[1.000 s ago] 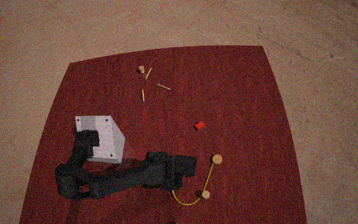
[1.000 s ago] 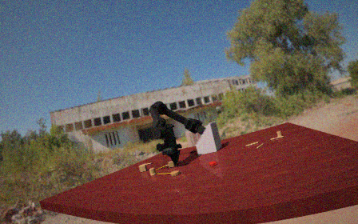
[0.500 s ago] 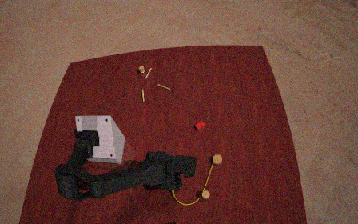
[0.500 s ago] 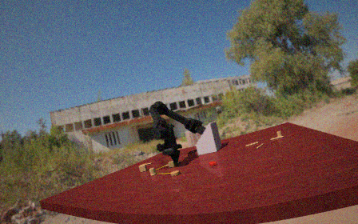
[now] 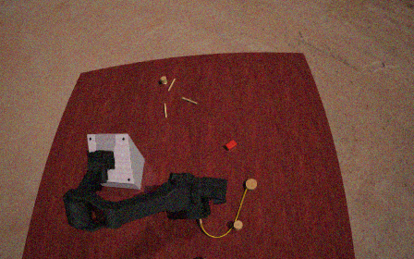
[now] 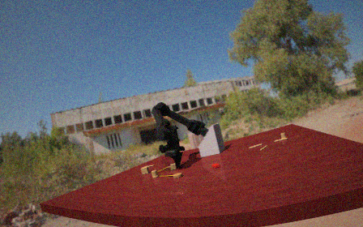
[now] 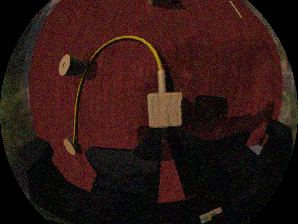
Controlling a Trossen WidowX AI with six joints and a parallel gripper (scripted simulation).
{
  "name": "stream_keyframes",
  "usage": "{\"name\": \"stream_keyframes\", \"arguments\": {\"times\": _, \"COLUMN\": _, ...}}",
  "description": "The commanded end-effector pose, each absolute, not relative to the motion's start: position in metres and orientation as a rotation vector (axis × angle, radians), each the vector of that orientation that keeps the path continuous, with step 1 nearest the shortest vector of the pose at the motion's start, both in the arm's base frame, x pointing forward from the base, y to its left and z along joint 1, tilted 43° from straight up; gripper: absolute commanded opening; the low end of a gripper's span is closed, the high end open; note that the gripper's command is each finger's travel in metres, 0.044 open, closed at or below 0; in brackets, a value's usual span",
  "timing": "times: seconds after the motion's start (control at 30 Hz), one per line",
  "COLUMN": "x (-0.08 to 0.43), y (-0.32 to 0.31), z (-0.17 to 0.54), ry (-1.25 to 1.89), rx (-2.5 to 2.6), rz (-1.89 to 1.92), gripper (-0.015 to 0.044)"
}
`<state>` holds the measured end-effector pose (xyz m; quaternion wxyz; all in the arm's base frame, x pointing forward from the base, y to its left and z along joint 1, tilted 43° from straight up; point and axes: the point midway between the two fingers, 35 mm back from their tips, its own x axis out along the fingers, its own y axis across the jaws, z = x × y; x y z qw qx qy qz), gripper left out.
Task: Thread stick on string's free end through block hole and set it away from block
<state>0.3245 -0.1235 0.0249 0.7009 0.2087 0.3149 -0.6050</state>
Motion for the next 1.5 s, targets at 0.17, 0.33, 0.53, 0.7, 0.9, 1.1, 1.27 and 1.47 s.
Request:
{"name": "stream_keyframes", "arguments": {"times": 0.17, "x": 0.325, "y": -0.125, "z": 0.024, "ry": 0.673, "rx": 0.462, "rz": -1.351, "gripper": 0.0}}
{"name": "stream_keyframes", "arguments": {"times": 0.33, "x": 0.325, "y": -0.126, "z": 0.024, "ry": 0.67, "rx": 0.466, "rz": -1.35, "gripper": 0.0}}
{"name": "stream_keyframes", "arguments": {"times": 0.53, "x": 0.325, "y": -0.125, "z": 0.024, "ry": 0.668, "rx": 0.468, "rz": -1.346, "gripper": 0.0}}
{"name": "stream_keyframes", "arguments": {"times": 0.7, "x": 0.325, "y": -0.124, "z": 0.022, "ry": 0.668, "rx": 0.468, "rz": -1.346, "gripper": 0.0}}
{"name": "stream_keyframes", "arguments": {"times": 0.9, "x": 0.323, "y": -0.119, "z": 0.017, "ry": 0.667, "rx": 0.469, "rz": -1.343, "gripper": 0.0}}
{"name": "stream_keyframes", "arguments": {"times": 1.1, "x": 0.322, "y": -0.115, "z": 0.012, "ry": 0.662, "rx": 0.475, "rz": -1.335, "gripper": 0.0}}
{"name": "stream_keyframes", "arguments": {"times": 1.27, "x": 0.321, "y": -0.113, "z": 0.008, "ry": 0.659, "rx": 0.478, "rz": -1.328, "gripper": 0.0}}
{"name": "stream_keyframes", "arguments": {"times": 1.47, "x": 0.319, "y": -0.109, "z": 0.004, "ry": 0.656, "rx": 0.481, "rz": -1.32, "gripper": 0.0}}
